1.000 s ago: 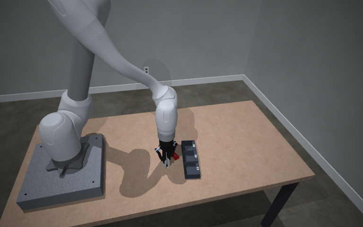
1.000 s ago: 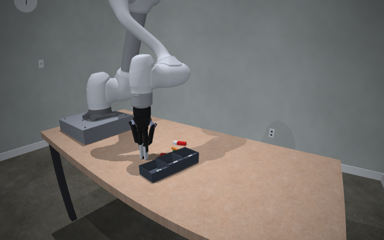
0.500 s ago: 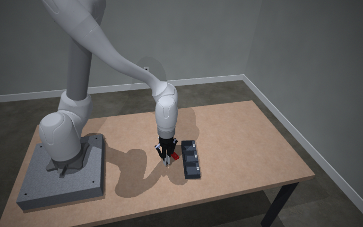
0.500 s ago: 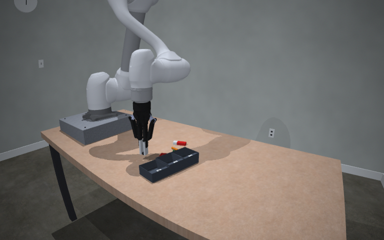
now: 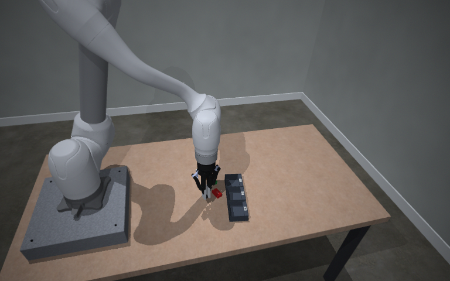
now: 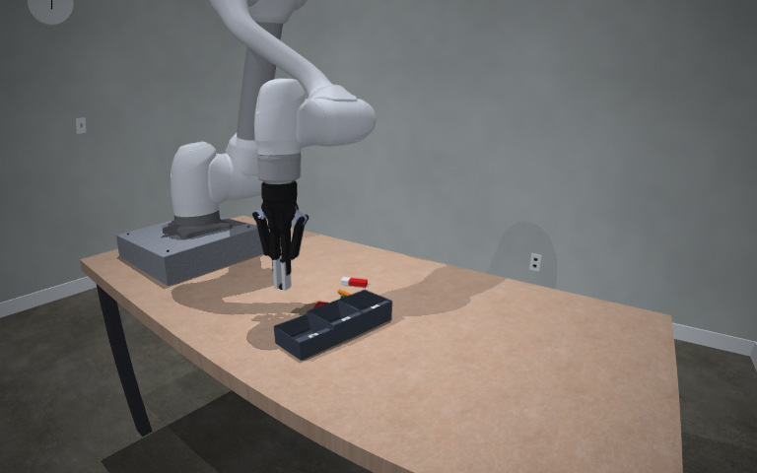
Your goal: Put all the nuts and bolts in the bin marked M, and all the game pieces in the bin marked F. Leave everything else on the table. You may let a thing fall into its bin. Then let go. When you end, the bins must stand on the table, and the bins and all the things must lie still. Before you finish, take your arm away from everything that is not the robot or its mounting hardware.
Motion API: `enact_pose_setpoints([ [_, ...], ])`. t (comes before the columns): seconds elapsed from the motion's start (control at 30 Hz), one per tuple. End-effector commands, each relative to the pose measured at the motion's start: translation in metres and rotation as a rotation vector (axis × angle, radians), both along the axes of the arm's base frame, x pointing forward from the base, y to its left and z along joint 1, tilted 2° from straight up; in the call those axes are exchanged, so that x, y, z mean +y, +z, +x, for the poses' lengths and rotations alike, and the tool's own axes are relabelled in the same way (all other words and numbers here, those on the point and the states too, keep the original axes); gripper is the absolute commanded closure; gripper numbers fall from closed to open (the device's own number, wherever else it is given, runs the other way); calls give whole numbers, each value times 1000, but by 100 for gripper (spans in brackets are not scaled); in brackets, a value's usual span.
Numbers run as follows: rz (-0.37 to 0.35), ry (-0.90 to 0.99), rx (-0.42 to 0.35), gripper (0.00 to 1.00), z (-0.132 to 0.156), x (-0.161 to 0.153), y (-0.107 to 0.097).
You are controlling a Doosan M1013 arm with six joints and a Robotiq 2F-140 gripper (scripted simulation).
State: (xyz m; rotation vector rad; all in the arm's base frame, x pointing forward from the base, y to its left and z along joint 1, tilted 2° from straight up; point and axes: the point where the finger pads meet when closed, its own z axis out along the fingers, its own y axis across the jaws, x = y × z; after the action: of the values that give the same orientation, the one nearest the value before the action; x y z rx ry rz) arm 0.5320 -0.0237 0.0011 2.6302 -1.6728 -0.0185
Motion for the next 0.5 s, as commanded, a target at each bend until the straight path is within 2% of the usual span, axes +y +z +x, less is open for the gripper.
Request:
enact_pose_setpoints([
  [0.0,0,0,0,93,0,0,0],
  [0.37,0,0,0,93,0,0,7],
  [0.47,0,0,0,93,17,-7,6],
])
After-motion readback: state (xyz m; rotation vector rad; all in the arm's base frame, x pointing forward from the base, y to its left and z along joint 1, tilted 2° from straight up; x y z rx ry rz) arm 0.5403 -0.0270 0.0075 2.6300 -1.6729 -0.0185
